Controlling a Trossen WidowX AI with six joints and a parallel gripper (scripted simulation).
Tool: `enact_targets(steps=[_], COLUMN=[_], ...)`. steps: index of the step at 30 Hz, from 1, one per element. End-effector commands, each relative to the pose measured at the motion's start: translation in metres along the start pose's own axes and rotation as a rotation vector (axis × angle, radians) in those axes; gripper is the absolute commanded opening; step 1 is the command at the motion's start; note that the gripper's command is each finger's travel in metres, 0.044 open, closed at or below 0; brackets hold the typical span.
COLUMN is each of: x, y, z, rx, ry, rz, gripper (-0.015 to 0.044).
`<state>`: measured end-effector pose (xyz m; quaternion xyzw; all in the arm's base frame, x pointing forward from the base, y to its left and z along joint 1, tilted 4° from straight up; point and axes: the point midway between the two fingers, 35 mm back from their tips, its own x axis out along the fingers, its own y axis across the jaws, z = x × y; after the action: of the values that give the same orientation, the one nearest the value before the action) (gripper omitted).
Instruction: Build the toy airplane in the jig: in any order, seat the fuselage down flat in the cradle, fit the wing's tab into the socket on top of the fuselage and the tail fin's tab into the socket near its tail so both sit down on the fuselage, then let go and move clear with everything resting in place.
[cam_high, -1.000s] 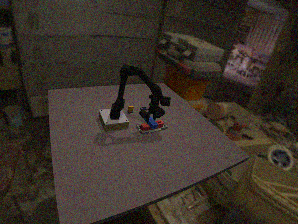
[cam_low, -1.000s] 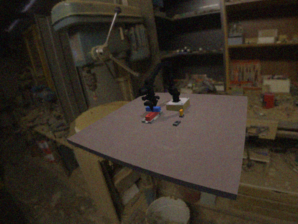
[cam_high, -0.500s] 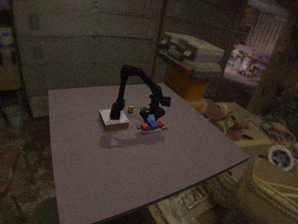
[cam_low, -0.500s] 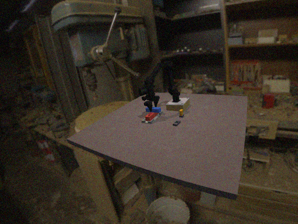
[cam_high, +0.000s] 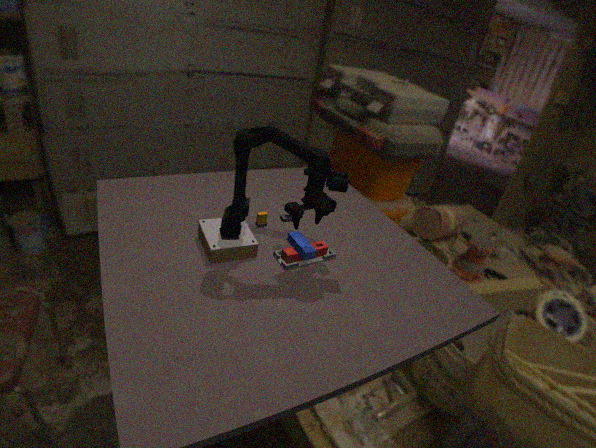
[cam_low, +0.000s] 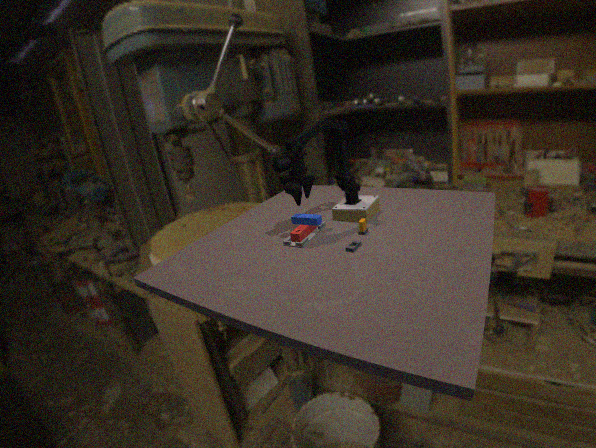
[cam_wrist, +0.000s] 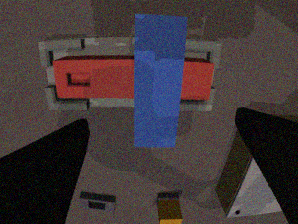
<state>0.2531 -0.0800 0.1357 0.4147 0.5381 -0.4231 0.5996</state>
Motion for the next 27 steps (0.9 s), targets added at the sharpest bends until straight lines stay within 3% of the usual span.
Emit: enact_targets(steps=[1,14,27], x=[-0.0017,0.0005,0.0005], y=[0.0010,0.0017,0.0017], z=[0.0001,0.0010,0.0010], rx=[-0.243,-1.439,-1.455], ry=[0.005,0.003,0.003], rz=[0.002,0.005,0.005], gripper=[0.0440,0.0440,0.0440])
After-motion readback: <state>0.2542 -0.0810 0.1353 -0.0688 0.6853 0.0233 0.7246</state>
